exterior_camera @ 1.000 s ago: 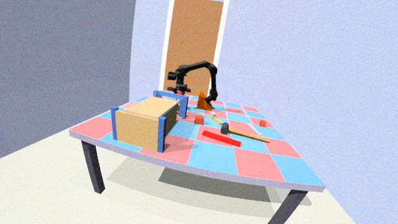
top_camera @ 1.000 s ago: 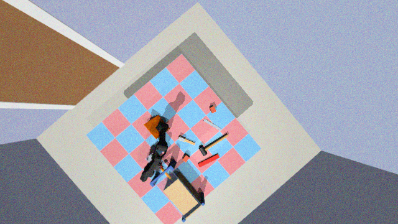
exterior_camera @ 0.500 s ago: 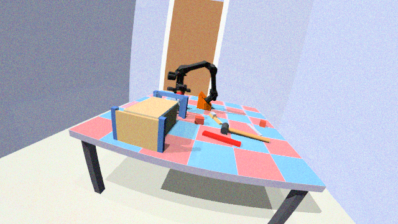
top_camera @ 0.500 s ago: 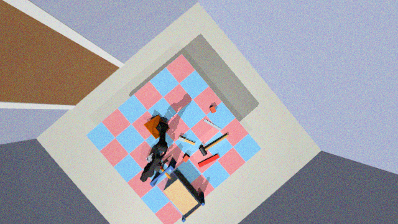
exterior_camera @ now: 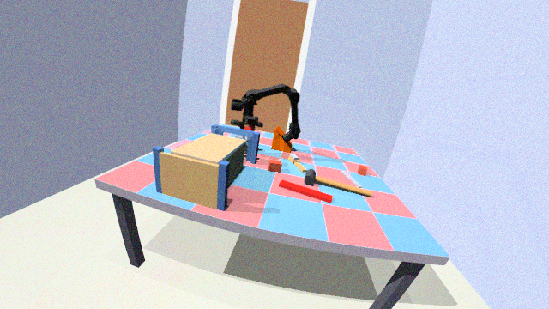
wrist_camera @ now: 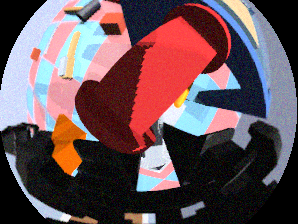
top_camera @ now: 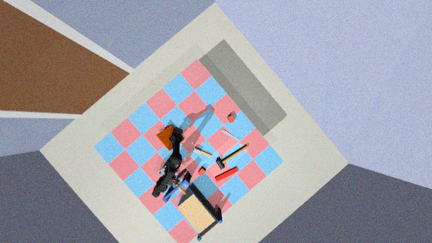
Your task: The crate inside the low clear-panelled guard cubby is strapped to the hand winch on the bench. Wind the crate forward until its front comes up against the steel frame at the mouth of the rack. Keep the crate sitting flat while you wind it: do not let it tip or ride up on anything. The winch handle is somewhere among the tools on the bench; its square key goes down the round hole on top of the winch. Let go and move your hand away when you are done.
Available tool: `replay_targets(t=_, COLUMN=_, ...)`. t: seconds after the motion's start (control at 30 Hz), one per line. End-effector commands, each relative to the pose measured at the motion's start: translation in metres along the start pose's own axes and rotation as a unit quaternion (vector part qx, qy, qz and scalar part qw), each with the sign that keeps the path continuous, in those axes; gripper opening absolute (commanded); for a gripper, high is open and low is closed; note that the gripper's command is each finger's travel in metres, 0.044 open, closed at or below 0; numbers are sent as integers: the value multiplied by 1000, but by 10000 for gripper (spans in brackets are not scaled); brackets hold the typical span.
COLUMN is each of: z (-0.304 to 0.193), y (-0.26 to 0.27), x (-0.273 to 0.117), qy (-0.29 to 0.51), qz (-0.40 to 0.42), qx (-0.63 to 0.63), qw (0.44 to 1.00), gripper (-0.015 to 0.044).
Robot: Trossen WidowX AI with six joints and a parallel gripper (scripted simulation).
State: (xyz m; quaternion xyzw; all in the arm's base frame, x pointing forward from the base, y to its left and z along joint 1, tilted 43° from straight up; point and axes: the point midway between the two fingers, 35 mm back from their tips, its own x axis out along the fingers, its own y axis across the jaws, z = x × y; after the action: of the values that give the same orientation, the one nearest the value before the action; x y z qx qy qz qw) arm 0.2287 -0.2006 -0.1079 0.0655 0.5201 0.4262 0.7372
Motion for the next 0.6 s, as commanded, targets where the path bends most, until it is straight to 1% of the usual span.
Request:
replay_targets(t=0.0, z=0, y=3, x=4, qy=4, qz=6, qx=-26, qw=1000, gripper=0)
replay_targets(t=0.27, z=0, y=5, x=4, qy=4, qz=8, qx=-49, qw=999, gripper=0)
replay_targets(t=0.57, z=0, y=4, x=4, qy=4, qz=7, qx=-38, qw=999, gripper=0)
